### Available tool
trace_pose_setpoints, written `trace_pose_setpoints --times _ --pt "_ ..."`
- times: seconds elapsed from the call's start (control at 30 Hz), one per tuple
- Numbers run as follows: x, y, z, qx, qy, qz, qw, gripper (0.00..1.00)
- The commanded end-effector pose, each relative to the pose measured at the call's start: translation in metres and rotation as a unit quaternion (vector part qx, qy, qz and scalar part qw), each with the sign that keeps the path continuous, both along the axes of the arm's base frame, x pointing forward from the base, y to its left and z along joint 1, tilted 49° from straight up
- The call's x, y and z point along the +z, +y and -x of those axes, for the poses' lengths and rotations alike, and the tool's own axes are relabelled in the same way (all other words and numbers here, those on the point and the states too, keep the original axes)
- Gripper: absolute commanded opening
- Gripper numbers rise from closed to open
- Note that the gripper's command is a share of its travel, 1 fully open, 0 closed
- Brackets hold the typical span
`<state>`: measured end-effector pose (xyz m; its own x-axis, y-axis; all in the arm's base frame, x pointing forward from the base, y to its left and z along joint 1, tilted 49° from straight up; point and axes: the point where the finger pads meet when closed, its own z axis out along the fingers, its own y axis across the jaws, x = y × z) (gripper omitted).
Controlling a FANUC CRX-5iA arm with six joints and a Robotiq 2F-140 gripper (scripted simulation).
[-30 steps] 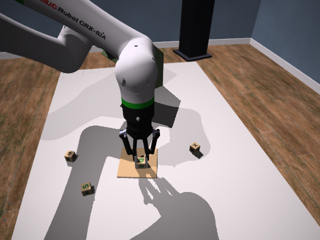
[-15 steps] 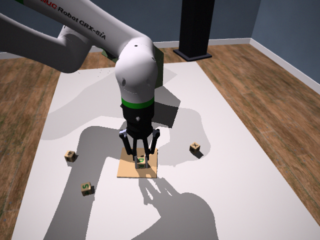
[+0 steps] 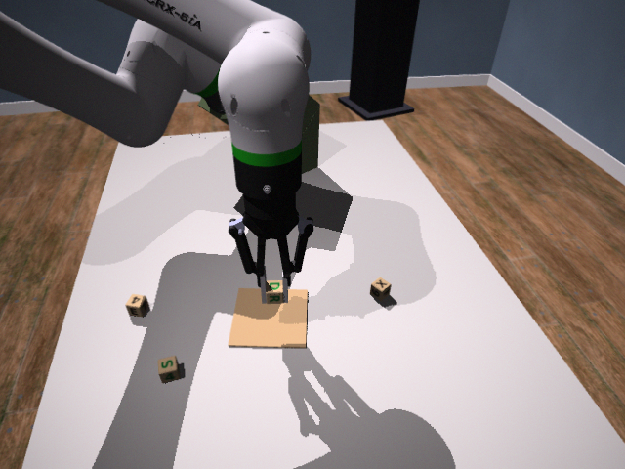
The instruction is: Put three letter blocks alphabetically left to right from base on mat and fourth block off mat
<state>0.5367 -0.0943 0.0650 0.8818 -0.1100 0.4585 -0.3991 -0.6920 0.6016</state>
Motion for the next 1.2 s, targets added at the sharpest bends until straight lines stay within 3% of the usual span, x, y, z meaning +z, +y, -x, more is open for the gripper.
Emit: trace_pose_setpoints --times 0.0,0.17,0.6,1.03,1.1,1.17 --pt "0.008 0.008 0.003 0.0 0.0 0.0 1.0 0.16" --pt "0.018 0.019 0.007 0.0 0.0 0.0 1.0 0.16" --pt "0.018 0.02 0.007 -0.006 -0.006 -0.002 1.0 0.16" --pt "0.007 0.03 0.01 -0.155 -0.168 -0.059 0.972 0.16" --pt "0.007 0.03 0.01 -0.155 -0.168 -0.059 0.972 0.16" --pt "0.004 0.032 0.011 -0.191 -0.208 -0.073 0.957 0.16"
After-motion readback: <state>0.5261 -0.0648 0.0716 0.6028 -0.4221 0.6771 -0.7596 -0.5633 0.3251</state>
